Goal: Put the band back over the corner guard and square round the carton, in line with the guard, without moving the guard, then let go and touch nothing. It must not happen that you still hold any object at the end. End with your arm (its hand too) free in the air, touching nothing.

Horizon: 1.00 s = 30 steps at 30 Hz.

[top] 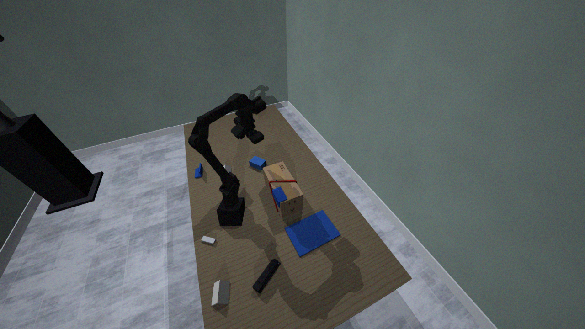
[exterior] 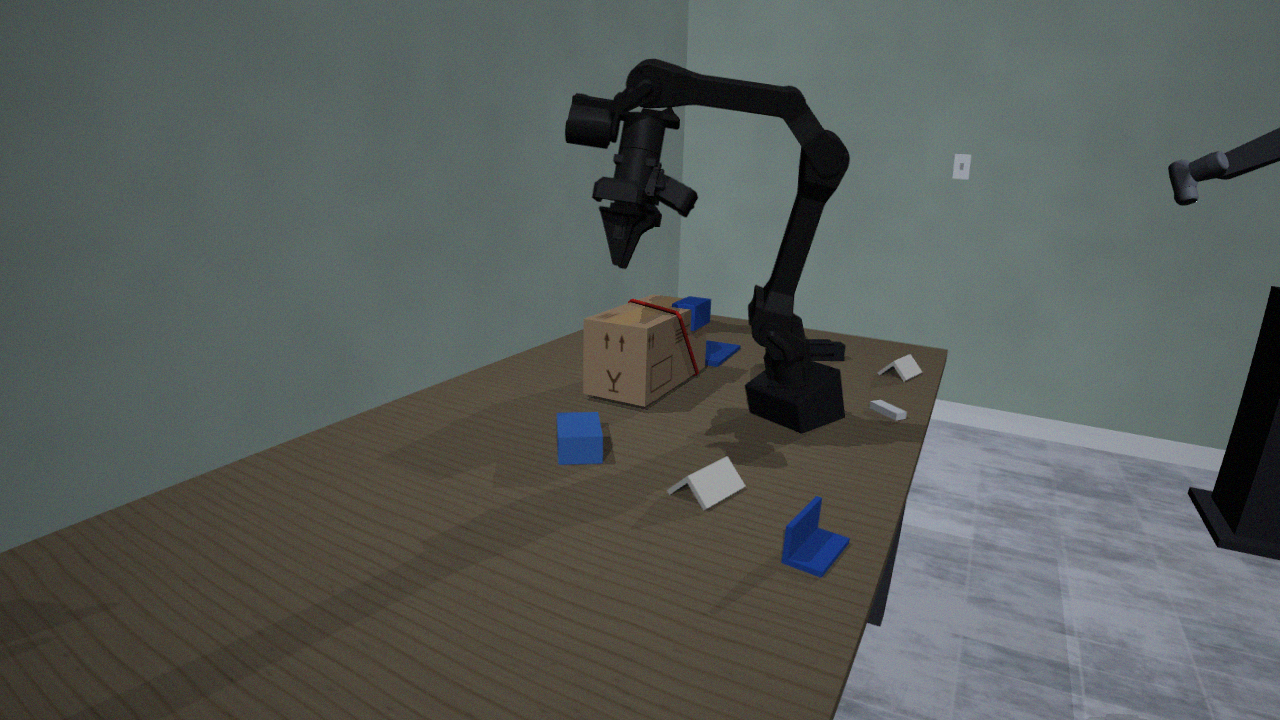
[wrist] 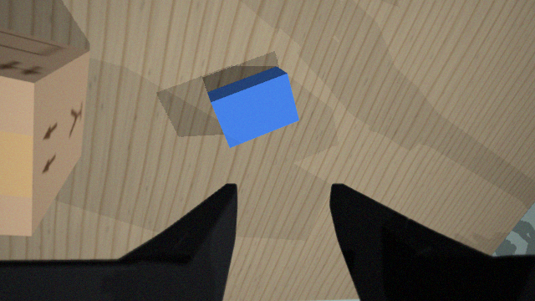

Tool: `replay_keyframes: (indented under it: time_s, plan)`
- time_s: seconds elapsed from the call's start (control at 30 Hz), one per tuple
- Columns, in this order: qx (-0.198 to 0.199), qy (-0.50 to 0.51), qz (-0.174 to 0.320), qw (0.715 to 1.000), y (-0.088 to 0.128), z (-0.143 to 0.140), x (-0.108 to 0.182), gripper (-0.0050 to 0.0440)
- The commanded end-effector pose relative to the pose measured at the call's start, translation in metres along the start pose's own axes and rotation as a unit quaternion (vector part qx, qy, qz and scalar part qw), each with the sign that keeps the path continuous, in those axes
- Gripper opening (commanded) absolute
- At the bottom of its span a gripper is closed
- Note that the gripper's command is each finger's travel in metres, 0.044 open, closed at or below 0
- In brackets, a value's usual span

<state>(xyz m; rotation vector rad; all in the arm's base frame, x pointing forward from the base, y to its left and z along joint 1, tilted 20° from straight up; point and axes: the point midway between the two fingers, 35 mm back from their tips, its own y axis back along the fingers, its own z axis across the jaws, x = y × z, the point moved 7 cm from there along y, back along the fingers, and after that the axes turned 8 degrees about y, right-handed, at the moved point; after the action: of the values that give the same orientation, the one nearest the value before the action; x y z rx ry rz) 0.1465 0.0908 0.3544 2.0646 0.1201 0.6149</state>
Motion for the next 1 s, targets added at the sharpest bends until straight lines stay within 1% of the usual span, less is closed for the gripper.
replay_keyframes:
  time_s: [0.0, 0.53, 0.57, 0.6, 0.63, 0.67, 0.7, 0.8, 0.97]
  plan:
    - [0.000, 0.000, 0.000, 1.000, 0.000, 0.000, 0.000, 0.0181]
    - [0.000, 0.000, 0.000, 1.000, 0.000, 0.000, 0.000, 0.0181]
    - [-0.001, -0.011, 0.000, 1.000, 0.000, 0.001, 0.000, 0.0155]
    - [-0.005, -0.042, 0.000, 0.999, -0.001, 0.005, 0.001, 0.0131]
    - [-0.011, -0.096, 0.001, 0.995, -0.003, 0.011, 0.002, 0.0119]
    - [-0.019, -0.160, 0.002, 0.987, -0.004, 0.018, 0.004, 0.0119]
    - [-0.024, -0.186, 0.004, 0.982, -0.006, 0.026, 0.005, 0.0119]
    - [-0.034, -0.271, 0.007, 0.962, -0.008, 0.036, 0.006, 0.0119]
    - [-0.048, -0.411, 0.015, 0.910, -0.010, 0.052, 0.006, 0.0119]
